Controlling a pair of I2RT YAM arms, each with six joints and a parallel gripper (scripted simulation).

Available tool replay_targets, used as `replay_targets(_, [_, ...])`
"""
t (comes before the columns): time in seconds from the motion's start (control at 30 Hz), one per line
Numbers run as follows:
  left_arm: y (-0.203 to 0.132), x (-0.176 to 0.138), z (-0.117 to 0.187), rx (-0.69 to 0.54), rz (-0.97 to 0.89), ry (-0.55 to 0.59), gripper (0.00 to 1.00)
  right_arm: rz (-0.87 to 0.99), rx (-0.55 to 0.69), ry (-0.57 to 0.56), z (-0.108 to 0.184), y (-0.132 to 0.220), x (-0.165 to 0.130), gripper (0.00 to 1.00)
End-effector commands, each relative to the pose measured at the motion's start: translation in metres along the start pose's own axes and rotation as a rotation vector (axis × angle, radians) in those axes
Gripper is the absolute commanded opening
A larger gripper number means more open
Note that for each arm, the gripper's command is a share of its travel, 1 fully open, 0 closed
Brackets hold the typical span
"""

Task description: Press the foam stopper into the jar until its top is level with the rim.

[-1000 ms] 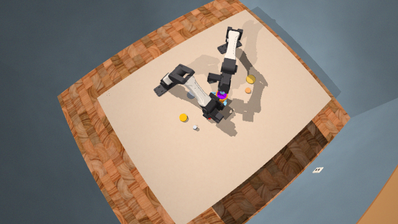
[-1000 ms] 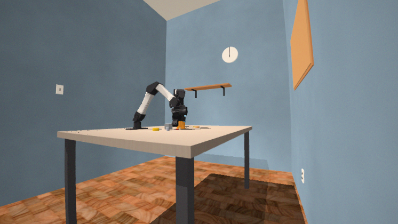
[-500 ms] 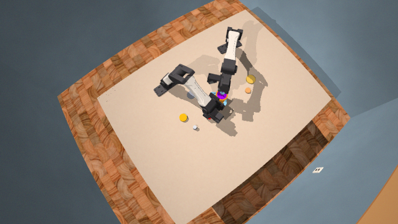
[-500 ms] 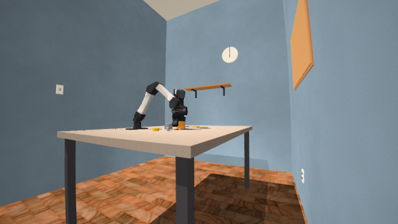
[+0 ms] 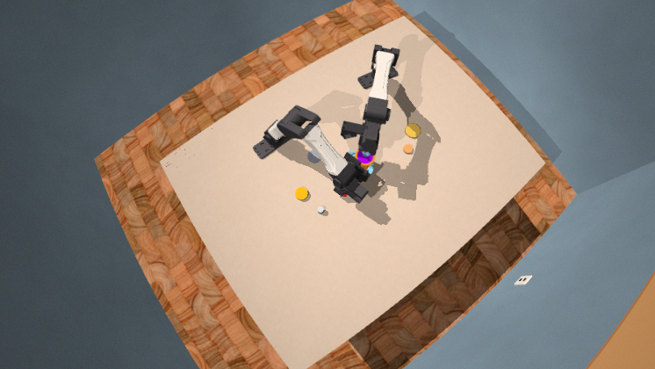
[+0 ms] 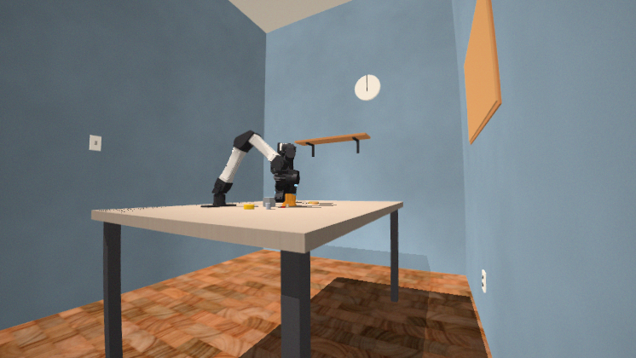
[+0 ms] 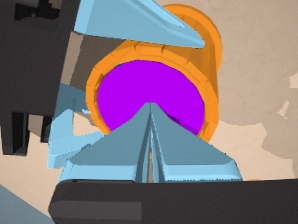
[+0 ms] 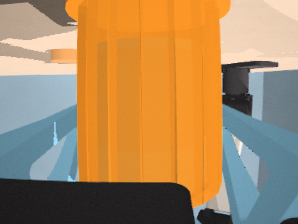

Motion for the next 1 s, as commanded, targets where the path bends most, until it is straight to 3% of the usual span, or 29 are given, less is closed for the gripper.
replay_targets(0.0, [-0.015,0.006,-0.028,-0.082,-0.006,-0.026,0.0,0.087,0.033,0.008,0.006,0.005,-0.013,0.64])
replay_targets(0.47, [-0.018,0.008,-0.028,-0.1,-0.008,-0.032,0.0,0.087,0.033,0.008,0.006,0.005,-0.013,0.64])
replay_targets(0.53, [-0.002,0.004,-0.011,-0.043,-0.008,-0.016,0.0,0.087,0.033,0.008,0.006,0.005,-0.013,0.64])
replay_targets(0.97, [0.006,0.003,0.014,-0.025,-0.012,-0.012,0.0,0.087,0.033,0.008,0.006,0.005,-0.013,0.64])
Point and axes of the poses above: on each arm, the point where the finger pads meet when closed, its own z axis back along the fingers, its own y axis across the jaws, x = y × z, the point moved 7 cm from there along z, back along the fingers, and after that the axes turned 14 degrees about -z, right-handed, at the moved point
